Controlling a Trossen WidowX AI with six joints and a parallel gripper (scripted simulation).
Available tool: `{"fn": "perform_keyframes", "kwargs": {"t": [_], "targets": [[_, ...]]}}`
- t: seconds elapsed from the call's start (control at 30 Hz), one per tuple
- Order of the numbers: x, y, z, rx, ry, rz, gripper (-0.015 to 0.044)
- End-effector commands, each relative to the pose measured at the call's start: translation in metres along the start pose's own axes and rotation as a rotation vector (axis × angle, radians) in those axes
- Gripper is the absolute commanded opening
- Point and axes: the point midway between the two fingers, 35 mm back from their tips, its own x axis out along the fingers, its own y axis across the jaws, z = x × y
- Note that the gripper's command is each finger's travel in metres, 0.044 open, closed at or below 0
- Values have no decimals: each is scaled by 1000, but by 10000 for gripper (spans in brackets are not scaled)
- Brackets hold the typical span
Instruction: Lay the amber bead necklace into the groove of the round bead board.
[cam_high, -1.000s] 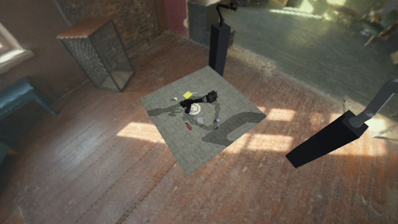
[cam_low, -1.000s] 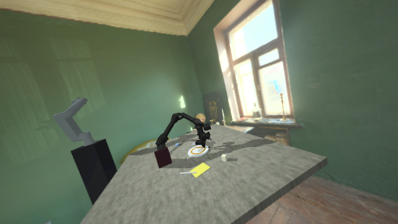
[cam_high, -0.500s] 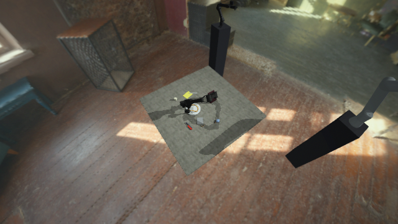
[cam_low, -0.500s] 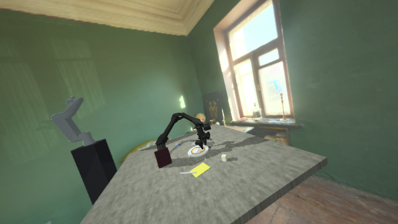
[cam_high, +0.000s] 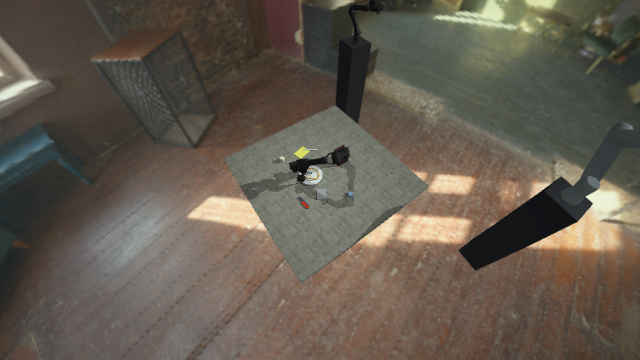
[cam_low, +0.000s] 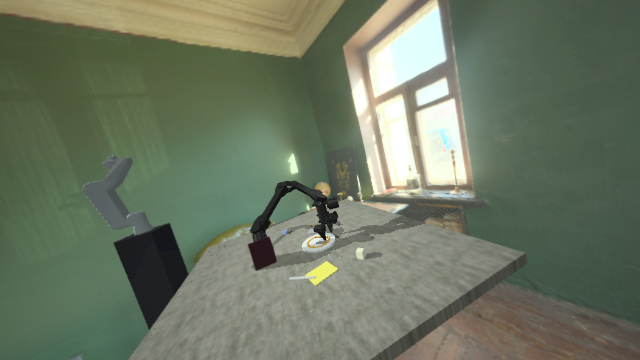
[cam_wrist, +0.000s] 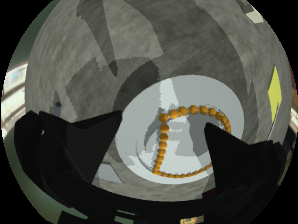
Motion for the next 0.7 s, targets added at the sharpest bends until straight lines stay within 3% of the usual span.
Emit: {"fn": "perform_keyframes", "kwargs": {"t": [0.0, 0.17, 0.57, 0.67], "targets": [[-1, 1, 0, -5, 1, 2, 440], [-1, 1, 0, -5, 1, 2, 440], [-27, 0, -77, -209, 2, -3, 125], [-32, -2, -94, -257, 4, 1, 120]]}}
